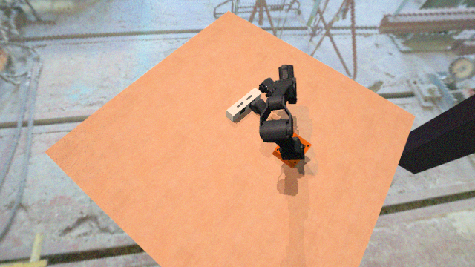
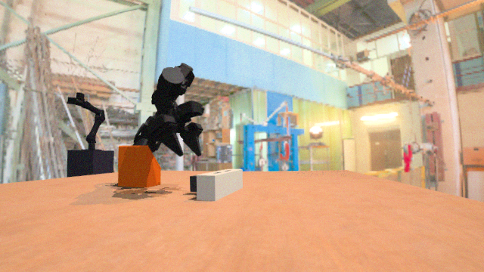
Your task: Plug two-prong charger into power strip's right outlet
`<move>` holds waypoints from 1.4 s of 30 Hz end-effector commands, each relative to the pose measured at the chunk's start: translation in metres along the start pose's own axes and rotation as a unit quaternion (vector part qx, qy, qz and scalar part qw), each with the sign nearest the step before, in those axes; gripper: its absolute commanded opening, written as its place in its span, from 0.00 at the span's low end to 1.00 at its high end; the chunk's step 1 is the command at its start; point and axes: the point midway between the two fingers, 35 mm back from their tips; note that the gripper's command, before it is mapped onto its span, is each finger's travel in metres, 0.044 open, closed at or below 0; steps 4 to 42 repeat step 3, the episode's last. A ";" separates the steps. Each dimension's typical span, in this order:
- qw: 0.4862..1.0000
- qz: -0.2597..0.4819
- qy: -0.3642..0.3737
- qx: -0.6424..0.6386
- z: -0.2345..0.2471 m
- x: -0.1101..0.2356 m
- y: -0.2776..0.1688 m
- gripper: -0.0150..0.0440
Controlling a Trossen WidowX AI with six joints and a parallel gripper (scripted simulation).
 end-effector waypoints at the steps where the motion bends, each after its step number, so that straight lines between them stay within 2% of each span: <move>1: 1.000 -0.002 0.001 -0.002 0.000 0.000 0.001 1.00; 42: 1.000 -0.002 0.001 -0.002 0.000 0.000 0.001 1.00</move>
Point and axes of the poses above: the point midway between the two fingers, 35 mm back from their tips, its own x axis back along the fingers, its own z axis across the jaws, y = z × x, and after that the axes turned 4 degrees about x, right-handed
